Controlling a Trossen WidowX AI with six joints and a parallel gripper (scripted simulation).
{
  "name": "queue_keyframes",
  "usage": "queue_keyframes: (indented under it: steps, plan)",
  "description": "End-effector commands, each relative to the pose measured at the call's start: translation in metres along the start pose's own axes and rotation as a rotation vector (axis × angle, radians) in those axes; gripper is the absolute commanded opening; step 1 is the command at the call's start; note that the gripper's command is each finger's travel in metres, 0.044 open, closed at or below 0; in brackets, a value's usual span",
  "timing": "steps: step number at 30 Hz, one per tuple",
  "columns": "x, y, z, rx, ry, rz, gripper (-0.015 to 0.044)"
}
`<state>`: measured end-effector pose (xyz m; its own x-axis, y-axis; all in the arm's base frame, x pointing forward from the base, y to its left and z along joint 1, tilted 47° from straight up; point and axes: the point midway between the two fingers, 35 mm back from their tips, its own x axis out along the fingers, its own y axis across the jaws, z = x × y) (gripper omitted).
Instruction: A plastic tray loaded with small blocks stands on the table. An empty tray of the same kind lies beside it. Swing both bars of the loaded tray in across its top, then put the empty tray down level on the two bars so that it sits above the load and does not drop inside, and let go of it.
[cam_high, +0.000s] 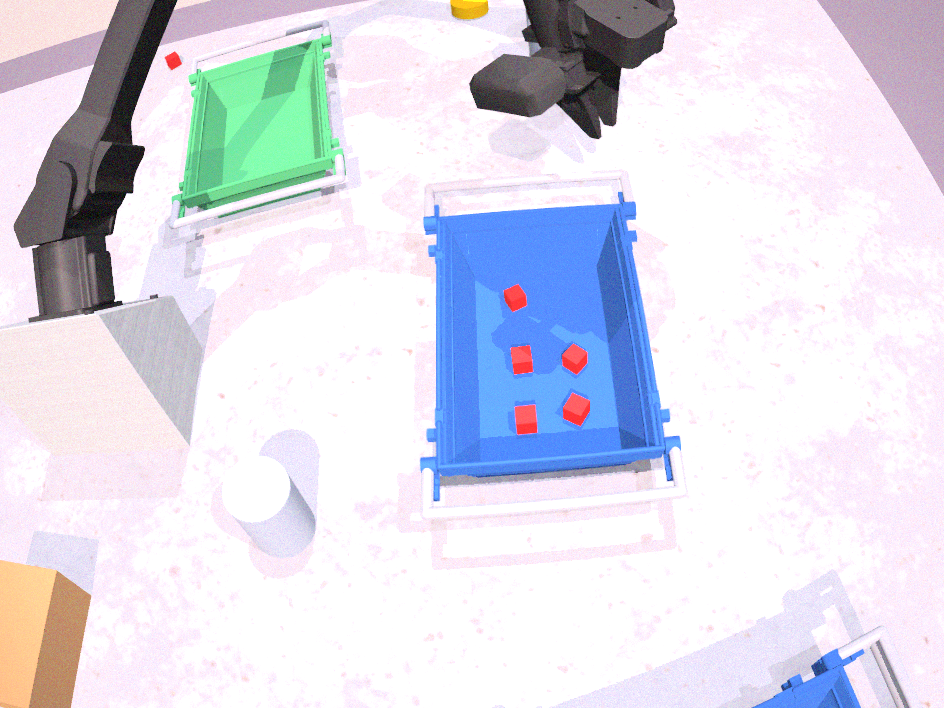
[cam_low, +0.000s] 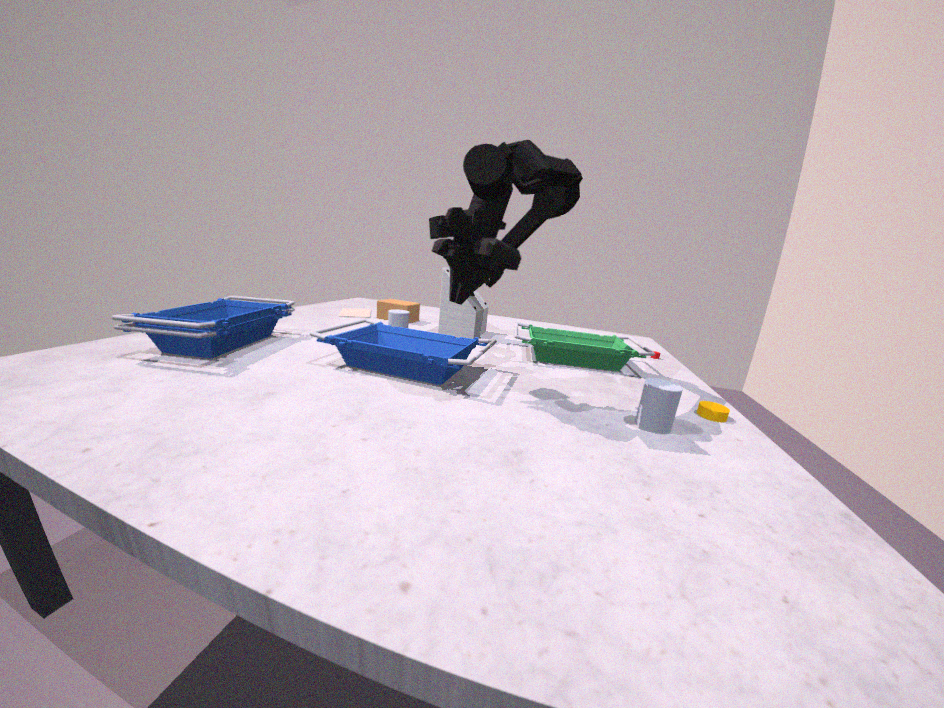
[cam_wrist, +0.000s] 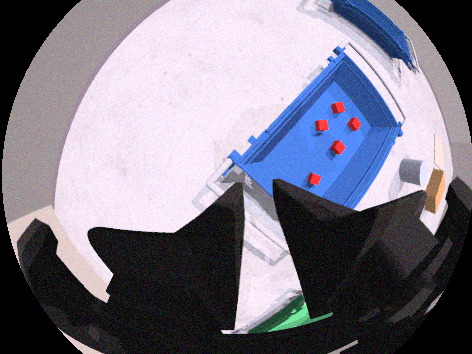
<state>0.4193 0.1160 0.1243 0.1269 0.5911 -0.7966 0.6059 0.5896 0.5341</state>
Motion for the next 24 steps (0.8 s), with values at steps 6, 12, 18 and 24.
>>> queue_keyframes:
  steps: [6,12,18,24]
  plan:
    - [0.032,-0.013,-0.077,-0.732,0.264,0.105,0.0084]
    - [0.032,-0.013,-0.077,-0.732,0.264,0.105,0.0084]
    - [0.032,-0.013,-0.077,-0.732,0.264,0.105,0.0084]
    - [0.048,-0.013,-0.08,-0.732,0.264,0.104,0.0084]
